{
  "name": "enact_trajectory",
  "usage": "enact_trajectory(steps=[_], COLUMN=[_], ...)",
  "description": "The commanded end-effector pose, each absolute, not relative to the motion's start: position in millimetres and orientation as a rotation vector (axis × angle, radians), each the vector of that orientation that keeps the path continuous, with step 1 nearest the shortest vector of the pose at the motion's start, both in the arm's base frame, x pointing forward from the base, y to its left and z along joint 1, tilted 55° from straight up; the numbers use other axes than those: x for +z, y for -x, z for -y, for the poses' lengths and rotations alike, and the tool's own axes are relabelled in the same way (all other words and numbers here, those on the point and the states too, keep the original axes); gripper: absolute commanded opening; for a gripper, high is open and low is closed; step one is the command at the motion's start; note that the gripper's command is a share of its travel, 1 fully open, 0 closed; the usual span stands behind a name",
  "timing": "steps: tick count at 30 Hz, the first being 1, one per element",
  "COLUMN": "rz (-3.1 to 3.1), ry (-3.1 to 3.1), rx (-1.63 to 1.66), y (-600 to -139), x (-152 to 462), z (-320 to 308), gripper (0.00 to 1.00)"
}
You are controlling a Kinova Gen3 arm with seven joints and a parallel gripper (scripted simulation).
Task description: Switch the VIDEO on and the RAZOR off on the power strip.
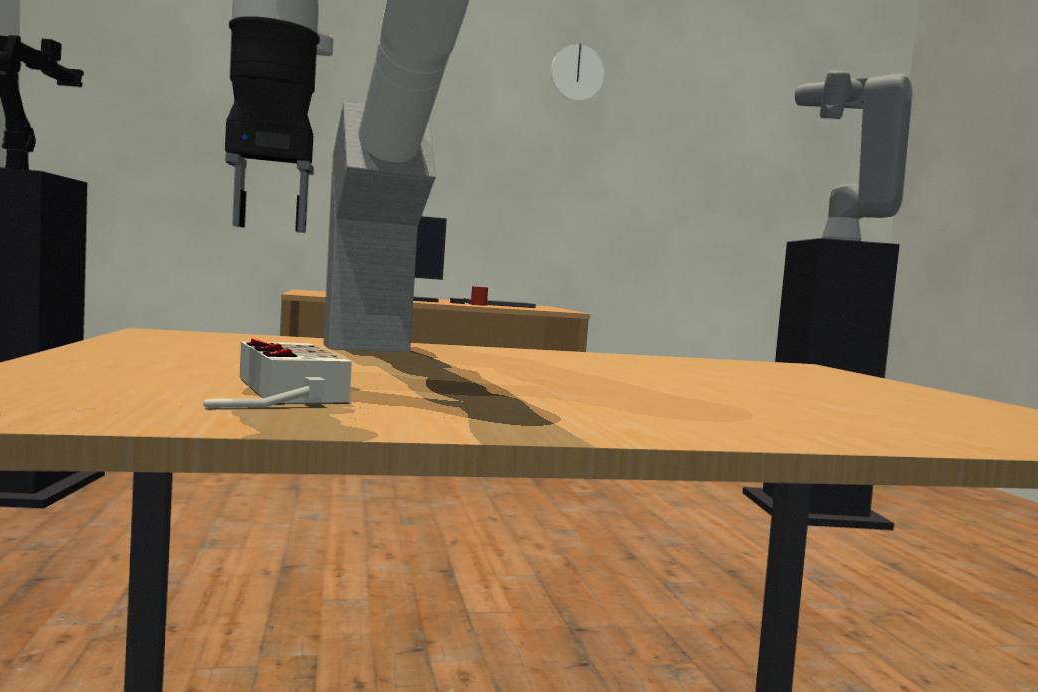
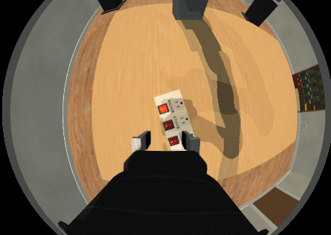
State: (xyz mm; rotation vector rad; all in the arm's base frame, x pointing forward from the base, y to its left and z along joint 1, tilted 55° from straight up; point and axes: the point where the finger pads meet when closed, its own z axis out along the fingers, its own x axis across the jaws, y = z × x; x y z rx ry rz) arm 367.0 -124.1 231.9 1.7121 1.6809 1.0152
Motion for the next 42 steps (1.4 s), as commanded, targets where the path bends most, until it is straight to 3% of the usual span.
enact_trajectory(steps=[1, 22, 32, 42], rz=[-1.629, -0.835, 0.136, 0.992], ry=[-1.762, -2.410, -2.854, -3.020], rx=[1.053, 1.458, 1.652, 1.611], y=[-369.0, -387.1, -396.6, -397.5], x=[233.5, 231.3, 215.0, 190.1], z=[124.6, 126.1, 134.1, 137.4], gripper=[1.00, 1.00, 1.00, 1.00])
